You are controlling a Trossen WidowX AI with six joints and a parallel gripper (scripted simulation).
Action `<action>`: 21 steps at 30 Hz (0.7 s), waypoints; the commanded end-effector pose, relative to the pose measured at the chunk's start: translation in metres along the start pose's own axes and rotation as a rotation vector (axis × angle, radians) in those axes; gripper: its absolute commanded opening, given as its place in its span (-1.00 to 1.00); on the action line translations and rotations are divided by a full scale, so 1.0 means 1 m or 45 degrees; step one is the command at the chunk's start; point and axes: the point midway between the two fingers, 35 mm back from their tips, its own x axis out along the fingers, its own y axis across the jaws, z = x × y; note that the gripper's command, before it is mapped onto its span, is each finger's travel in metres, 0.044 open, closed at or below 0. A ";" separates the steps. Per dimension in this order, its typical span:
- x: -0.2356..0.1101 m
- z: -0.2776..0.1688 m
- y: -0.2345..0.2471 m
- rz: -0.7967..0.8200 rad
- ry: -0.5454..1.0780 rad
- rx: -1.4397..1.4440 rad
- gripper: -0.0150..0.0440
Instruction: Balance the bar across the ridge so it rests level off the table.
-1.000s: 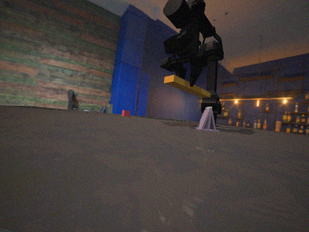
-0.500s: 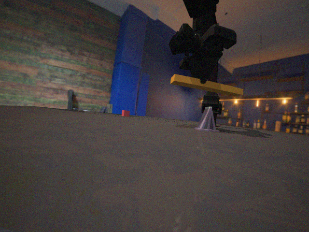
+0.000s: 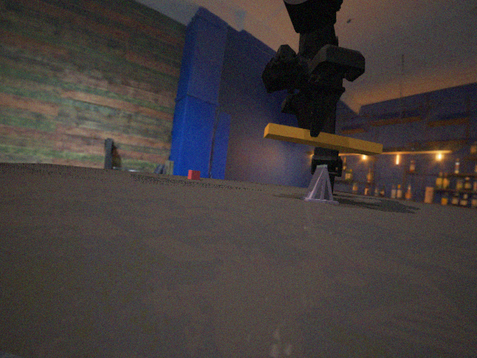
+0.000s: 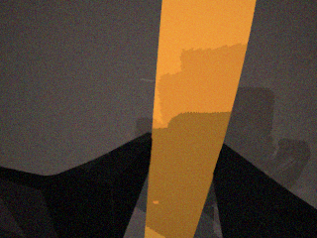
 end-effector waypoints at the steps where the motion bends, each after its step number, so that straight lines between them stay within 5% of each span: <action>1: 0.006 -0.001 0.000 0.004 0.005 0.015 -0.49; 21: 0.027 -0.002 -0.005 0.003 0.005 0.050 -0.49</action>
